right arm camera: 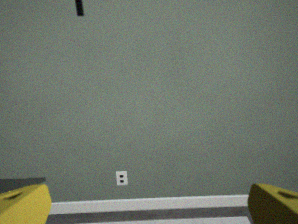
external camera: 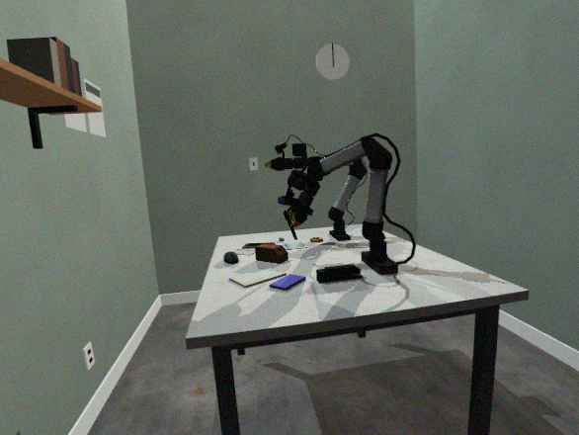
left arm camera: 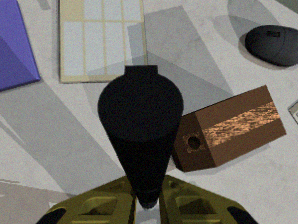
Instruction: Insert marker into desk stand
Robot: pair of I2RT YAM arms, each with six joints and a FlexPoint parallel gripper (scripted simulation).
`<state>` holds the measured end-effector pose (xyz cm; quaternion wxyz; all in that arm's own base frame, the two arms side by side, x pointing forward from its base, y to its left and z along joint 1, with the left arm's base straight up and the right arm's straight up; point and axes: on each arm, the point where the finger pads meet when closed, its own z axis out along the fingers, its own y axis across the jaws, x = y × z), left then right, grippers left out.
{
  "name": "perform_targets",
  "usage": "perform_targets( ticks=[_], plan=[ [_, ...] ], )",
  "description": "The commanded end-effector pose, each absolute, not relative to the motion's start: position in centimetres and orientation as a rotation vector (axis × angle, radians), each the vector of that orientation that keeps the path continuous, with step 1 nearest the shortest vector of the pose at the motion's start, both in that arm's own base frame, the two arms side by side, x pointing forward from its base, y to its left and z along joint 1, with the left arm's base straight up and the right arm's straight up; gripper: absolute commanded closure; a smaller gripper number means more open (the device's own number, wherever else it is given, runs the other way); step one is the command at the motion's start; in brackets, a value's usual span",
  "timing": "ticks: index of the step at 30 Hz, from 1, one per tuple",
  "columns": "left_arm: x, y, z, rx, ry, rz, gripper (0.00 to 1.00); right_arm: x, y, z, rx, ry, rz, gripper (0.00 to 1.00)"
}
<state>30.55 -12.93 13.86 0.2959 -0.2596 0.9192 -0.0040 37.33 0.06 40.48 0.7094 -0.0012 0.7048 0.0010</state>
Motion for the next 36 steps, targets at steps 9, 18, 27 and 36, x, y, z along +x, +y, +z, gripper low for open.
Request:
perform_targets(
  ticks=[9,18,27,36],
  plan=[
    [34.8,-15.5,17.7,-0.793,1.902,-0.219,1.0,37.1,0.0,41.8,-0.006,1.534,-0.005,0.0],
    [33.7,-15.6,14.6,-0.772,1.853,-0.21,1.0,37.1,0.0,41.8,-0.006,1.534,-0.005,0.0],
    [32.1,-15.0,12.7,-0.837,1.664,-0.294,1.0,37.1,0.0,41.8,-0.006,1.534,-0.005,0.0],
    [30.3,-13.8,11.4,-0.881,1.561,-0.339,1.0,37.1,0.0,41.8,-0.006,1.534,-0.005,0.0]
  ],
)
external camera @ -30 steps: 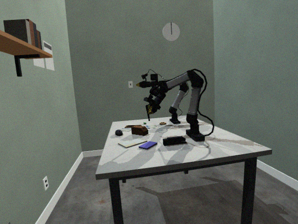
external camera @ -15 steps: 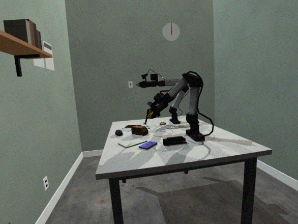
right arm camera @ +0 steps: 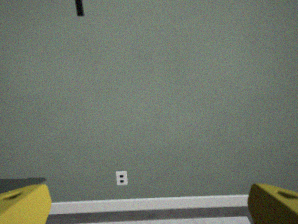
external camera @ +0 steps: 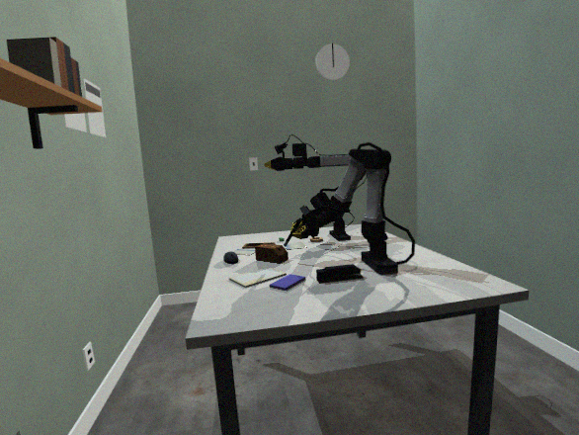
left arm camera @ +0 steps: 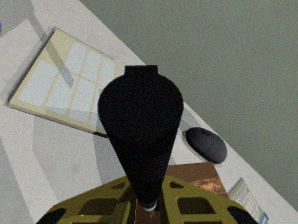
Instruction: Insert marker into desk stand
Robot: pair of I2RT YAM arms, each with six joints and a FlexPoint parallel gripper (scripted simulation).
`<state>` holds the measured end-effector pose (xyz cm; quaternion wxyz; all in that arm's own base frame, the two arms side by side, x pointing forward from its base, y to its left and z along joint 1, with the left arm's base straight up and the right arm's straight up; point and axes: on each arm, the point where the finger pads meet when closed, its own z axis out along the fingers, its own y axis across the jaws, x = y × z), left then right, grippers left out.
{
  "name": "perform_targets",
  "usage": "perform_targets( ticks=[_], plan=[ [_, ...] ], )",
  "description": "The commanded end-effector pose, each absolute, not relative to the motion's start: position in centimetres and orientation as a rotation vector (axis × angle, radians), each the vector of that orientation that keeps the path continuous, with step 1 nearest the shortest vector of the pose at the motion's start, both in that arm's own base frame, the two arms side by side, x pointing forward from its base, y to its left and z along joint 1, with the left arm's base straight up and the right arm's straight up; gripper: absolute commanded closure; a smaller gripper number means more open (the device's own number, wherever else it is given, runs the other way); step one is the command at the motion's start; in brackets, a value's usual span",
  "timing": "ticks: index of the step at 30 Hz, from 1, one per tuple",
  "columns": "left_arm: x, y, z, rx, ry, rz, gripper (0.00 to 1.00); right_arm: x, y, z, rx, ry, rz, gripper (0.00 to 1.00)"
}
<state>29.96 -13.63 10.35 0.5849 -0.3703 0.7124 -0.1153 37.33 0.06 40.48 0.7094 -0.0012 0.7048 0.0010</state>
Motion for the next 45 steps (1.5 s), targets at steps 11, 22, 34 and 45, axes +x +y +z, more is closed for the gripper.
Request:
perform_targets(
  ticks=[11,22,34,45],
  plan=[
    [29.3,-13.2,9.9,-0.868,1.565,-0.34,1.0,37.1,0.0,41.8,-0.006,1.534,-0.005,0.0],
    [29.9,-13.9,11.8,-0.913,1.513,-0.408,1.0,37.1,0.0,41.8,-0.006,1.534,-0.005,0.0],
    [30.3,-14.2,10.6,-0.927,1.519,-0.411,1.0,37.1,0.0,41.8,-0.006,1.534,-0.005,0.0],
    [30.9,-14.6,9.7,-0.938,1.518,-0.407,1.0,37.1,0.0,41.8,-0.006,1.534,-0.005,0.0]
  ],
)
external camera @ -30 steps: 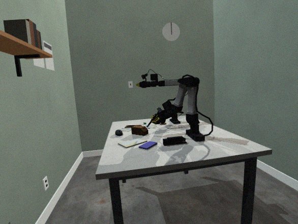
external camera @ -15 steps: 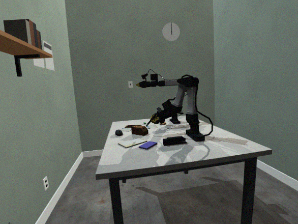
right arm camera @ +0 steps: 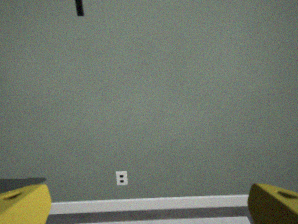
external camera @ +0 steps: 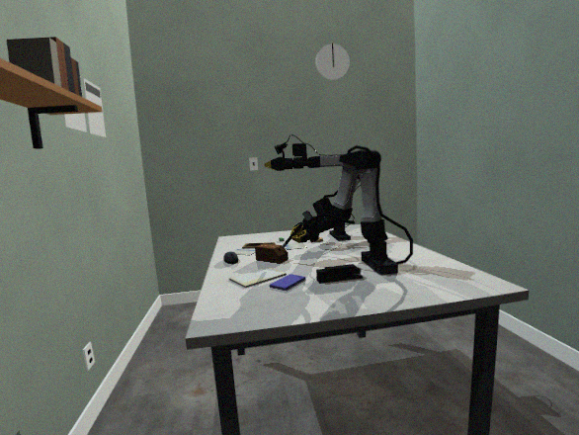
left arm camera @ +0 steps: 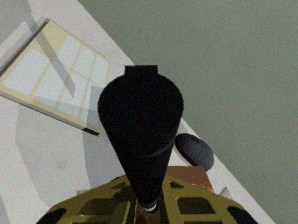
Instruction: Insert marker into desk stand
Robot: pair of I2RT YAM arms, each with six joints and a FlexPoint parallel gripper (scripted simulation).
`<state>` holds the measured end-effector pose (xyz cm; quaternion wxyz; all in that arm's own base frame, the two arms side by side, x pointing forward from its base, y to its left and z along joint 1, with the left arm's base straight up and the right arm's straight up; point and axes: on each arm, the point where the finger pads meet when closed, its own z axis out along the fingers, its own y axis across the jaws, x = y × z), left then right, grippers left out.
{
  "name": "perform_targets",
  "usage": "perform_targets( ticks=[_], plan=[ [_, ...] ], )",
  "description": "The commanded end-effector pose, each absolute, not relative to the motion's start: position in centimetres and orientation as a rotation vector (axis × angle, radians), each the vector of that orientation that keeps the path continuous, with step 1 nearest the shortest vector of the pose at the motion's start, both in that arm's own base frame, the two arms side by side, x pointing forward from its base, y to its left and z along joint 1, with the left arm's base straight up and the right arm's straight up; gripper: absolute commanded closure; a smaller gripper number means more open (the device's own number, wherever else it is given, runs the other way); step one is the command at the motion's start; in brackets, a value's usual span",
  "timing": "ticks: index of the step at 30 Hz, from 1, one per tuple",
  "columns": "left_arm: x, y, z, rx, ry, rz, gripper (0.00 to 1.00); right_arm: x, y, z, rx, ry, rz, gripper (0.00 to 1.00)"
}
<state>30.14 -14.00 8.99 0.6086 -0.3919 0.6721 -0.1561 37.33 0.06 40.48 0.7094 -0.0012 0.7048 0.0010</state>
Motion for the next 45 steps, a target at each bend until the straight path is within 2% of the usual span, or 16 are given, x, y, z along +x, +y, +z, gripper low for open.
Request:
perform_targets(
  ticks=[1,45],
  plan=[
    [31.0,-14.6,9.6,-0.938,1.519,-0.407,1.0,37.1,0.0,41.8,-0.006,1.534,-0.005,0.0],
    [31.3,-15.0,9.4,-0.922,1.525,-0.395,1.0,37.1,0.0,41.8,-0.006,1.534,-0.005,0.0]
  ],
)
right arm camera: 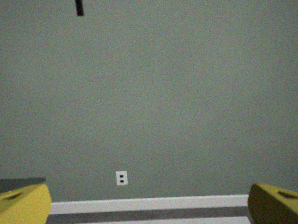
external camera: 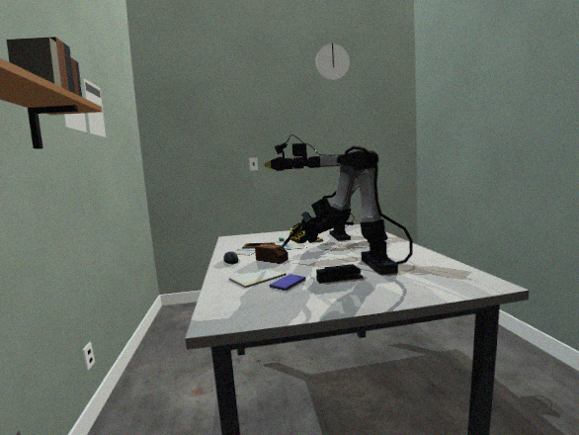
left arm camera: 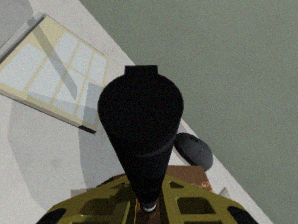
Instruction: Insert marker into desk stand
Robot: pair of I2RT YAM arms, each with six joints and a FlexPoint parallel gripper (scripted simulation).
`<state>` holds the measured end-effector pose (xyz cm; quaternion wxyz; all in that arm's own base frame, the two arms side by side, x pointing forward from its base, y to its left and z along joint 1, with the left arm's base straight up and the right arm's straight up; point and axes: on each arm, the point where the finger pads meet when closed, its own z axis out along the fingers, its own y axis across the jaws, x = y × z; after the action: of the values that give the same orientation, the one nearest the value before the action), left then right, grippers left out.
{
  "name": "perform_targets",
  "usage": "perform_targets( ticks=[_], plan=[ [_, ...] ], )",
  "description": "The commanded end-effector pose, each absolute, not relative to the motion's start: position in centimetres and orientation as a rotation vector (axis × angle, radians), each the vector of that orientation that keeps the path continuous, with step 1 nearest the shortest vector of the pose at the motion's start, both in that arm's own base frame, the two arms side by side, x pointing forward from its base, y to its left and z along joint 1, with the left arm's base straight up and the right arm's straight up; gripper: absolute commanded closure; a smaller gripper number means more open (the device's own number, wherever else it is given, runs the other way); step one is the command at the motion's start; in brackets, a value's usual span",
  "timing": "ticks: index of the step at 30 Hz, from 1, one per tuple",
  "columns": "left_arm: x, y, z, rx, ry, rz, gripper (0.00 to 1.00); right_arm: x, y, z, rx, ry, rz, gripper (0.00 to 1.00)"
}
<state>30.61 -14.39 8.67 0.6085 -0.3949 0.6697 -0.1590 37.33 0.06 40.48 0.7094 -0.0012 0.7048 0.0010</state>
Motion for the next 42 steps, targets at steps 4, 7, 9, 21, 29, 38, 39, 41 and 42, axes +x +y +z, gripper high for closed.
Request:
perform_targets(
  ticks=[4,7,9,21,29,38,39,41,42],
  plan=[
    [31.29,-14.99,9.27,-0.921,1.527,-0.394,1.0,37.09,-0.02,41.75,-0.006,1.534,-0.005,0.0],
    [31.38,-14.93,9.24,-0.923,1.525,-0.392,1.0,37.09,-0.02,41.75,-0.006,1.534,-0.005,0.0],
    [31.31,-15.08,9.47,-0.923,1.522,-0.4,1.0,37.09,-0.02,41.75,-0.006,1.534,-0.005,0.0],
    [31.45,-15.23,8.96,-0.918,1.529,-0.394,1.0,37.09,-0.02,41.75,-0.006,1.534,-0.005,0.0],
    [31.36,-15.15,8.68,-0.915,1.533,-0.388,1.0,37.09,-0.02,41.75,-0.006,1.534,-0.005,0.0],
    [31.69,-15.4,8.68,-0.919,1.529,-0.394,1.0,37.09,-0.02,41.75,-0.006,1.534,-0.005,0.0],
    [31.73,-15.34,8.66,-0.92,1.527,-0.393,1.0,37.09,-0.02,41.75,-0.006,1.534,-0.005,0.0],
    [31.81,-15.26,8.62,-0.923,1.525,-0.39,1.0,37.09,-0.02,41.75,-0.006,1.534,-0.005,0.0],
    [31.74,-15.45,8.6,-0.919,1.529,-0.394,1.0,37.09,-0.02,41.75,-0.006,1.534,-0.005,0.0]
  ],
)
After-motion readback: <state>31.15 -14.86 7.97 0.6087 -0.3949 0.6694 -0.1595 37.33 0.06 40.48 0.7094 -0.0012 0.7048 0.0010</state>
